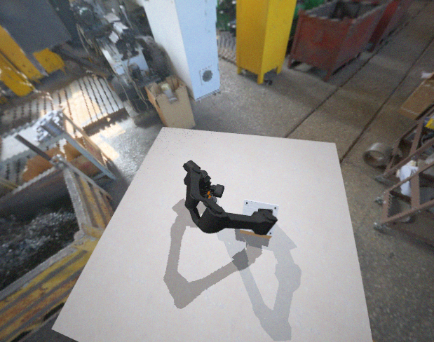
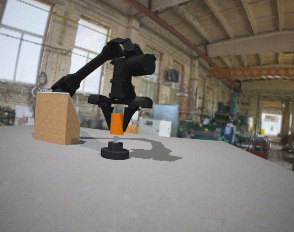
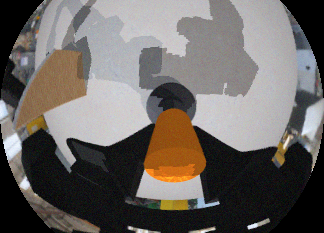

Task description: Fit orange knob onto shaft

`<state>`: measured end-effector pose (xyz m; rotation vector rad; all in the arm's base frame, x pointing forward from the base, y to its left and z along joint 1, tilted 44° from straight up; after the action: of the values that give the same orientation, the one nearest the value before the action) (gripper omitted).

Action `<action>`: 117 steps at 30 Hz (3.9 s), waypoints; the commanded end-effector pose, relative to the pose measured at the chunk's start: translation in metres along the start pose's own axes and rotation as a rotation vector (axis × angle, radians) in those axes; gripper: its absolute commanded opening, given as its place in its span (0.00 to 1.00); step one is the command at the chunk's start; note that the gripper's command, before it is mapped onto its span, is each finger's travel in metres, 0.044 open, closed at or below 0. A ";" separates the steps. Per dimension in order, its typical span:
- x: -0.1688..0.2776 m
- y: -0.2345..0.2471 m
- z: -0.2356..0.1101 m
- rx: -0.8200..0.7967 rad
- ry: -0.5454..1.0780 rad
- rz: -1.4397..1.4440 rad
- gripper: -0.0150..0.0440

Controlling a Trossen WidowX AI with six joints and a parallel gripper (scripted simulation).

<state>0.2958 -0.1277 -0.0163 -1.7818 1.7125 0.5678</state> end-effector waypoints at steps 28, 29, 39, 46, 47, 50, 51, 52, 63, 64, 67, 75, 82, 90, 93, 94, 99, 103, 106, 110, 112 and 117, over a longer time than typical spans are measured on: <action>-0.001 0.001 0.009 -0.001 -0.010 0.002 0.25; -0.001 0.001 0.009 -0.001 -0.010 0.002 0.25; -0.001 0.001 0.011 -0.001 -0.010 -0.001 0.25; -0.002 0.001 0.011 -0.001 -0.010 -0.003 0.25; -0.002 0.001 0.011 -0.001 -0.010 -0.003 0.25; -0.002 0.001 0.011 -0.001 -0.010 -0.003 0.25; -0.002 0.001 0.011 -0.001 -0.010 -0.003 0.25; -0.002 0.001 0.011 -0.001 -0.010 -0.008 0.25; -0.002 0.001 0.012 -0.001 -0.010 0.008 0.25; -0.002 0.001 0.012 -0.001 -0.010 0.011 0.25; -0.002 0.001 0.014 -0.001 -0.010 0.035 0.25; -0.002 0.002 0.020 -0.001 -0.010 0.022 0.25; -0.002 0.003 0.025 -0.001 -0.010 -0.027 0.25; -0.002 0.002 0.024 -0.003 -0.004 -0.031 0.25; -0.002 0.002 0.024 -0.003 -0.004 -0.031 0.25; -0.002 0.002 0.024 -0.003 -0.004 -0.031 0.30; -0.002 0.002 0.024 -0.003 -0.004 -0.031 0.52; -0.002 0.002 0.024 -0.003 -0.004 -0.031 0.70; -0.002 0.002 0.024 -0.003 -0.004 -0.031 0.83; -0.002 0.002 0.024 -0.003 -0.004 -0.031 1.00; -0.002 0.002 0.024 -0.003 -0.004 -0.031 1.00; -0.002 0.002 0.024 -0.003 -0.004 -0.031 1.00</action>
<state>0.2961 -0.1098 -0.0330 -1.8057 1.6764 0.5596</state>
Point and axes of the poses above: the point midway between the two fingers, 35 mm back from their tips, its own z axis out along the fingers, its own y axis across the jaws, x = y × z, the point moved 8 cm from there along -z, back along the fingers, and after that the axes turned 13 degrees about -z, right-handed, at the moved point
